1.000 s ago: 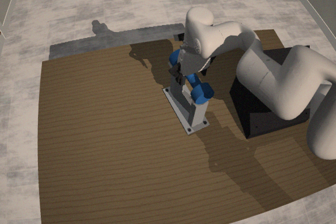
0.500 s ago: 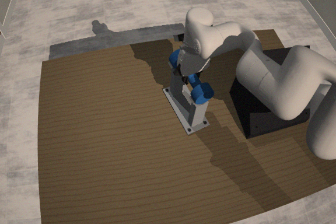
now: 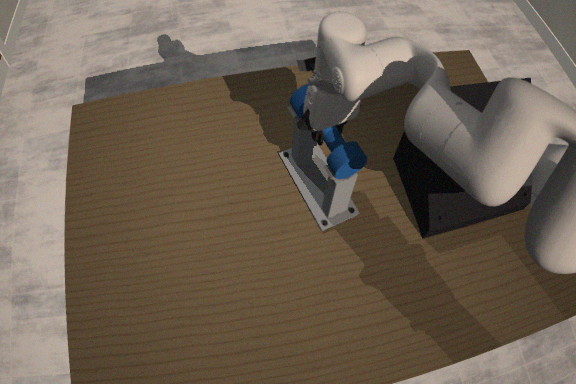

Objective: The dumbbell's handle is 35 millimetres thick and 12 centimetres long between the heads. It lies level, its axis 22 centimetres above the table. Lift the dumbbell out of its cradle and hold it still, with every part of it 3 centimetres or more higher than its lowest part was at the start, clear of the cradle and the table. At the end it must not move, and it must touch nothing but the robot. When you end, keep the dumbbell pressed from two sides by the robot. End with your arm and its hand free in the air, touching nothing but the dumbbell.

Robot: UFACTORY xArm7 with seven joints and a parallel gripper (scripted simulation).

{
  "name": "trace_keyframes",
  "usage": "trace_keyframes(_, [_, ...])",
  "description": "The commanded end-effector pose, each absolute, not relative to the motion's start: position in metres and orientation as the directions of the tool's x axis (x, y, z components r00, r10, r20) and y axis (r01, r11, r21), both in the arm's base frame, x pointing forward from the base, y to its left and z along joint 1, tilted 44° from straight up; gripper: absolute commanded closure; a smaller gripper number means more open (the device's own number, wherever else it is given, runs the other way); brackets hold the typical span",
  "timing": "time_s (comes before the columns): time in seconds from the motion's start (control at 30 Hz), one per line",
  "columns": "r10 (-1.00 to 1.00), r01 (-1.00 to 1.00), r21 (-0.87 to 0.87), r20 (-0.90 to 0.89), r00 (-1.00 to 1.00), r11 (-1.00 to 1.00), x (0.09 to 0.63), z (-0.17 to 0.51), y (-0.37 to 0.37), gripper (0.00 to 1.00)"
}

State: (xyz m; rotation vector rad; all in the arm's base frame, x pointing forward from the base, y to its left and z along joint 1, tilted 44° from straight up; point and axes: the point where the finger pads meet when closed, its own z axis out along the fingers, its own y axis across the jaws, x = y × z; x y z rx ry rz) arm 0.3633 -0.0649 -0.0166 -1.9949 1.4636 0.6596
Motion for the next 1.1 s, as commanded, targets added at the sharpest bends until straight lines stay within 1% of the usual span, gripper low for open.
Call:
trace_keyframes(0.0, [-0.679,-0.959,-0.158,-0.680,0.278,-0.234,0.364,-0.016,-0.067,1.00])
trace_keyframes(1.07, [-0.679,-0.959,-0.158,-0.680,0.277,-0.234,0.364,-0.006,-0.077,1.00])
